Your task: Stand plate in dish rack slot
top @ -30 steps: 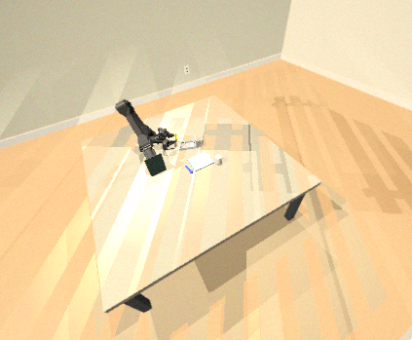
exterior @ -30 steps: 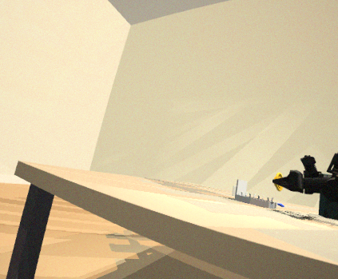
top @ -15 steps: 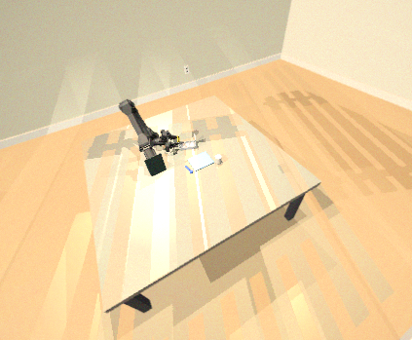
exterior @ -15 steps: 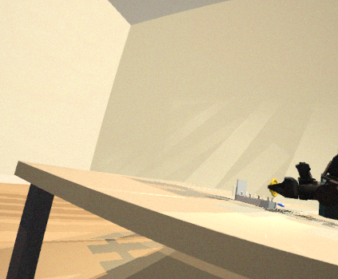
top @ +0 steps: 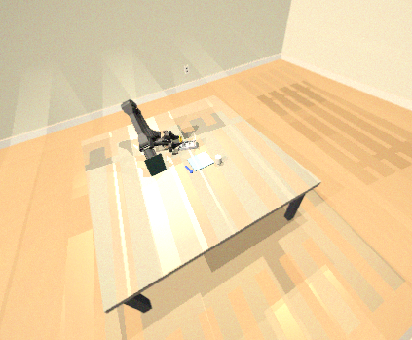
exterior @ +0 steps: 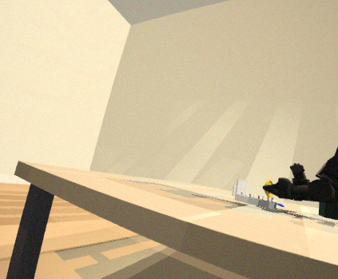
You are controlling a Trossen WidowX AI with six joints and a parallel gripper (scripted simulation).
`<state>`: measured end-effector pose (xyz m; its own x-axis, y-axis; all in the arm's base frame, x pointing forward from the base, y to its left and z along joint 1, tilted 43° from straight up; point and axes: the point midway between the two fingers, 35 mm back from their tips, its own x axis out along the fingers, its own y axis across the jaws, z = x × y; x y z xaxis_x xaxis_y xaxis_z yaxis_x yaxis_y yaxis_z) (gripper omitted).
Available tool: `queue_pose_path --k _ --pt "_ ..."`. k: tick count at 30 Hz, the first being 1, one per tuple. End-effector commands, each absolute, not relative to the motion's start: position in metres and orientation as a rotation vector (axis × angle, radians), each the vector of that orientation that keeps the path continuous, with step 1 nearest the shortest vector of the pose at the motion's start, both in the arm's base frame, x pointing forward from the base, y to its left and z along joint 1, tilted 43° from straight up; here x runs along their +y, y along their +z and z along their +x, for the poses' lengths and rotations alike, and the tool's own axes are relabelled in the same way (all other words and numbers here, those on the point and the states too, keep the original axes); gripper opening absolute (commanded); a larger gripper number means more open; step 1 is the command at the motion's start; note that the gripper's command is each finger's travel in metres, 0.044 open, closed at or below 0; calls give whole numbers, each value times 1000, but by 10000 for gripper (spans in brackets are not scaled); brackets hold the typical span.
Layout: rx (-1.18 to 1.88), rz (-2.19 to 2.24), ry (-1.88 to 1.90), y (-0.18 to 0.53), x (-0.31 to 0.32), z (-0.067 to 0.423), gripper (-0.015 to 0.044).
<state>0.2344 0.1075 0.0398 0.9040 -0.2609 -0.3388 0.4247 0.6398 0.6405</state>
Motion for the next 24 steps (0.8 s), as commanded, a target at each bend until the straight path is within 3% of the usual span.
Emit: queue_pose_path --k 1,24 --pt "226 780 -397 37 104 239 0" --pt "234 777 -394 22 111 245 0"
